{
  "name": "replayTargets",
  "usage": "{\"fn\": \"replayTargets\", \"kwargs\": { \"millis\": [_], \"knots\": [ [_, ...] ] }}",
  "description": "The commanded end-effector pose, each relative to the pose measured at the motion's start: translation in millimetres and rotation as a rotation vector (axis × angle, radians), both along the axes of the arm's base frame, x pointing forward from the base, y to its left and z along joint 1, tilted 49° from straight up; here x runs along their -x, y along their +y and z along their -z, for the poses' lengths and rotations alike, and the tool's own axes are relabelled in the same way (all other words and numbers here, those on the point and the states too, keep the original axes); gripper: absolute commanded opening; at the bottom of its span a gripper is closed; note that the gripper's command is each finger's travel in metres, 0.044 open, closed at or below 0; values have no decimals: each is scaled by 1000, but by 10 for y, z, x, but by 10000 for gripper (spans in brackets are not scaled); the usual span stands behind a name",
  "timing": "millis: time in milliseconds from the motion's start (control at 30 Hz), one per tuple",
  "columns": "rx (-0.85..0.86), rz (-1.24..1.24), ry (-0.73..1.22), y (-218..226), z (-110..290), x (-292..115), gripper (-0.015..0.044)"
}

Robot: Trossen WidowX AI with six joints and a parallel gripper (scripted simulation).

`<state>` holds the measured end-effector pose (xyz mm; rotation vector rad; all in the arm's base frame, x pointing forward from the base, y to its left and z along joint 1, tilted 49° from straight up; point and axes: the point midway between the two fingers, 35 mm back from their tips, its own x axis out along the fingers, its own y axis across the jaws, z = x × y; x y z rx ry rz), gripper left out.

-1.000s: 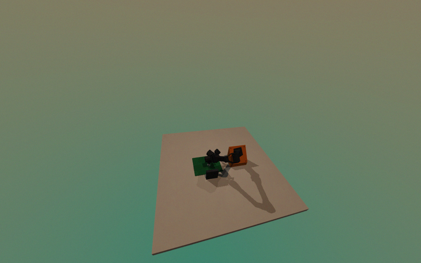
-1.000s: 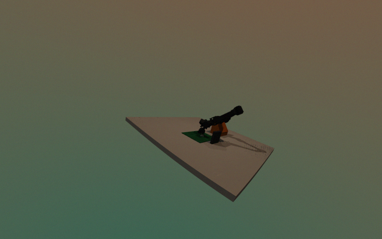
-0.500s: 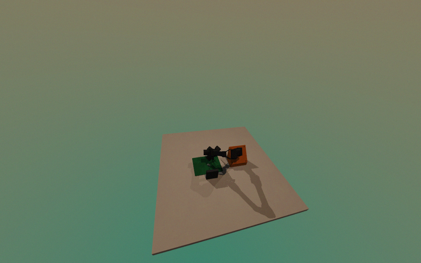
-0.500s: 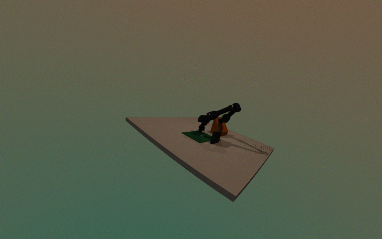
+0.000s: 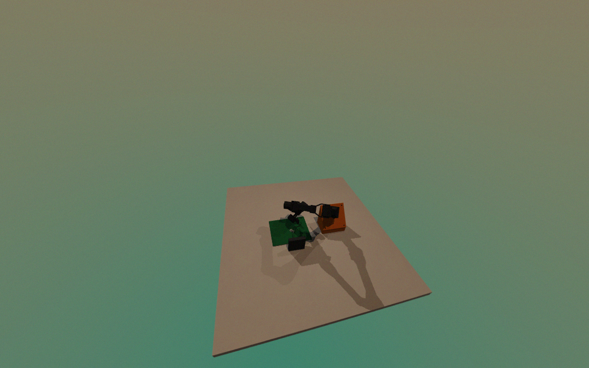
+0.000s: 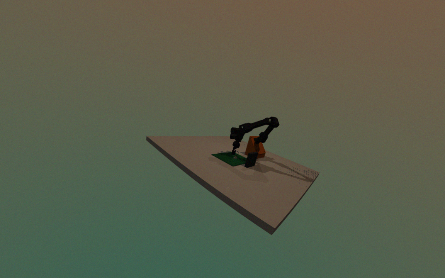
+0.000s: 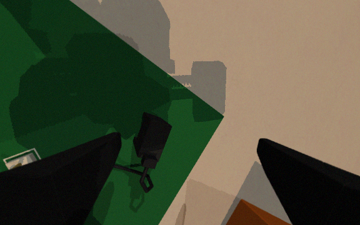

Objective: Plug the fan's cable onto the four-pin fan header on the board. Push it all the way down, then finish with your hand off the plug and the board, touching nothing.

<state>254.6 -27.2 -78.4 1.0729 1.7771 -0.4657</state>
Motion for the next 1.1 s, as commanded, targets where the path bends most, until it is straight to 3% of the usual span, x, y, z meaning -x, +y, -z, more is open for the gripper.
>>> {"fn": "replayTargets", "kwargs": {
  "millis": [0, 667, 833, 967, 1067],
  "knots": [
    [-72, 4, -18, -30, -58, -12, 440],
    [-349, 79, -202, -330, -465, -139, 440],
    [-309, 84, -163, -316, -425, -119, 440],
    [-328, 389, 38, -680, -572, 0, 440],
    [-333, 451, 80, -753, -605, 31, 440]
  ]
}}
